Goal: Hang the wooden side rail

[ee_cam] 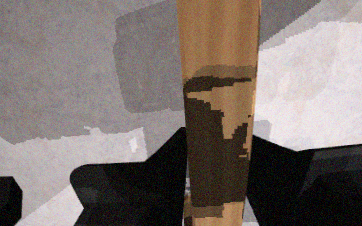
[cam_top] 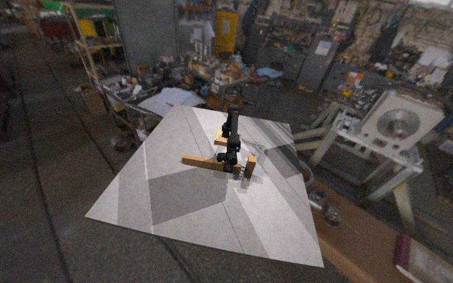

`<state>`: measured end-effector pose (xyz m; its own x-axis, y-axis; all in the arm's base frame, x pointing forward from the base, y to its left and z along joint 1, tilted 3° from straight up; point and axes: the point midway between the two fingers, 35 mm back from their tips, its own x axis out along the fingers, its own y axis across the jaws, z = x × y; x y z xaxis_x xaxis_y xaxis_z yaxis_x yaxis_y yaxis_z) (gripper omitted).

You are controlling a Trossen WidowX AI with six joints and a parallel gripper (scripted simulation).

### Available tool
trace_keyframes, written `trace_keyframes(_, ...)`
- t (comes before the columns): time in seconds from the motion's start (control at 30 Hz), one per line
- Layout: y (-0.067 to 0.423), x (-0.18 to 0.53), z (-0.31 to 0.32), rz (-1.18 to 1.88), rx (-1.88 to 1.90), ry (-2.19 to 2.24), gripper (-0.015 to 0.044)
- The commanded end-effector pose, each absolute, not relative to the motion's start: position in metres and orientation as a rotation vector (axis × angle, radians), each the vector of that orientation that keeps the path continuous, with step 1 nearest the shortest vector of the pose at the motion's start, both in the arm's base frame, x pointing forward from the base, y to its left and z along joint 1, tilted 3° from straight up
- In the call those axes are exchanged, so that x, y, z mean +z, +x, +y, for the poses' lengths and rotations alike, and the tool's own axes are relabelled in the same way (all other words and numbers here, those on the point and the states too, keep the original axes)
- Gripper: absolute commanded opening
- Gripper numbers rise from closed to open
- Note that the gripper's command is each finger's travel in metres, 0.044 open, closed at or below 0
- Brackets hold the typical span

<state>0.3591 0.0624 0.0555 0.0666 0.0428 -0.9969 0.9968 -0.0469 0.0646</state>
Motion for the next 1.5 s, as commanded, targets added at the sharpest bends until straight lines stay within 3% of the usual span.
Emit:
trace_keyframes(0.0,0.3592,0.0567,0.0641,1.171,-1.166,1.311,0.0000)
trace_keyframes(1.47,0.3604,0.0577,0.0691,1.172,-1.166,1.311,0.0000)
